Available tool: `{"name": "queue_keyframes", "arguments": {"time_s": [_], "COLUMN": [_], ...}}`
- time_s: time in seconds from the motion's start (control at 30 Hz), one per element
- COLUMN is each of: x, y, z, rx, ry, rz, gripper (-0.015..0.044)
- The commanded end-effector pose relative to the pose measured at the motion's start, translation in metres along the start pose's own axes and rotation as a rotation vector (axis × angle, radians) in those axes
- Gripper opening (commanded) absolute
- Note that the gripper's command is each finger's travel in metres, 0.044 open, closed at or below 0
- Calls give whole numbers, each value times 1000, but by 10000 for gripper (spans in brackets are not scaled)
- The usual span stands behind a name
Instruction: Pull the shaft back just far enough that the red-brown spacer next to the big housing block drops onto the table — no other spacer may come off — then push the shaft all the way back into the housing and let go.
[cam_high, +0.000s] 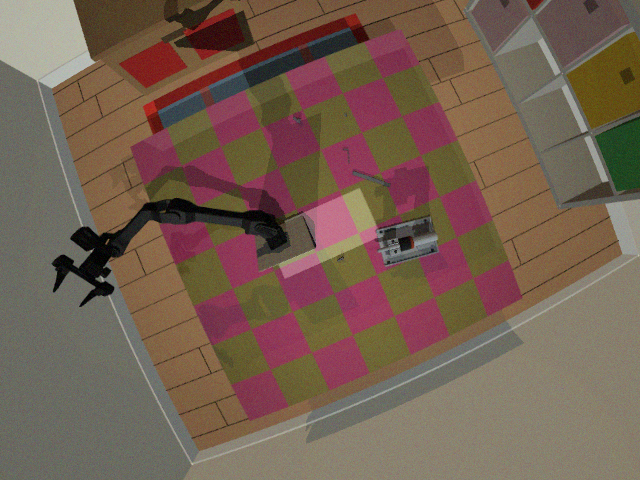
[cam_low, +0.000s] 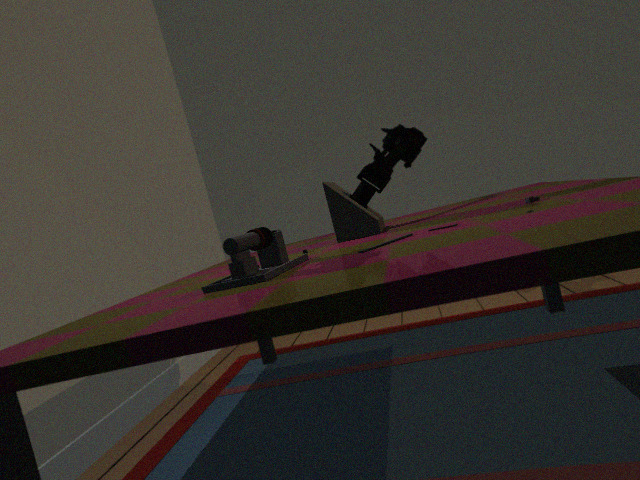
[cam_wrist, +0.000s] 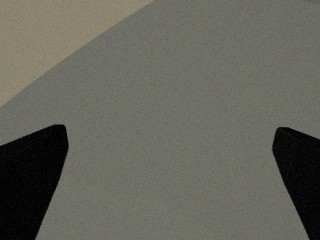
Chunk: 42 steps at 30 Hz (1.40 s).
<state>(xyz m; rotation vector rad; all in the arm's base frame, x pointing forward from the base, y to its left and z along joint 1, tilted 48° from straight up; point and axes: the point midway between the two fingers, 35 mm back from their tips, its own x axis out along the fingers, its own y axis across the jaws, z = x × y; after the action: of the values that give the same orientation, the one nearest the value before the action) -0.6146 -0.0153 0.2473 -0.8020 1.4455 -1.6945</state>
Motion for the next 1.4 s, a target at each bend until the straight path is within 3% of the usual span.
{"name": "queue_keyframes", "arguments": {"time_s": [0.0, 0.13, 0.5, 0.93, 1.37], "x": [-1, -26, -174, -306, -430], "y": [0, 1, 6, -48, -94], "z": [-1, -17, -83, -77, -37], "rx": [2, 45, 281, 452, 588], "ry": [2, 61, 375, 668, 936], "rz": [0, -2, -51, -206, -424], "gripper": [426, 440, 440, 440, 440]}}
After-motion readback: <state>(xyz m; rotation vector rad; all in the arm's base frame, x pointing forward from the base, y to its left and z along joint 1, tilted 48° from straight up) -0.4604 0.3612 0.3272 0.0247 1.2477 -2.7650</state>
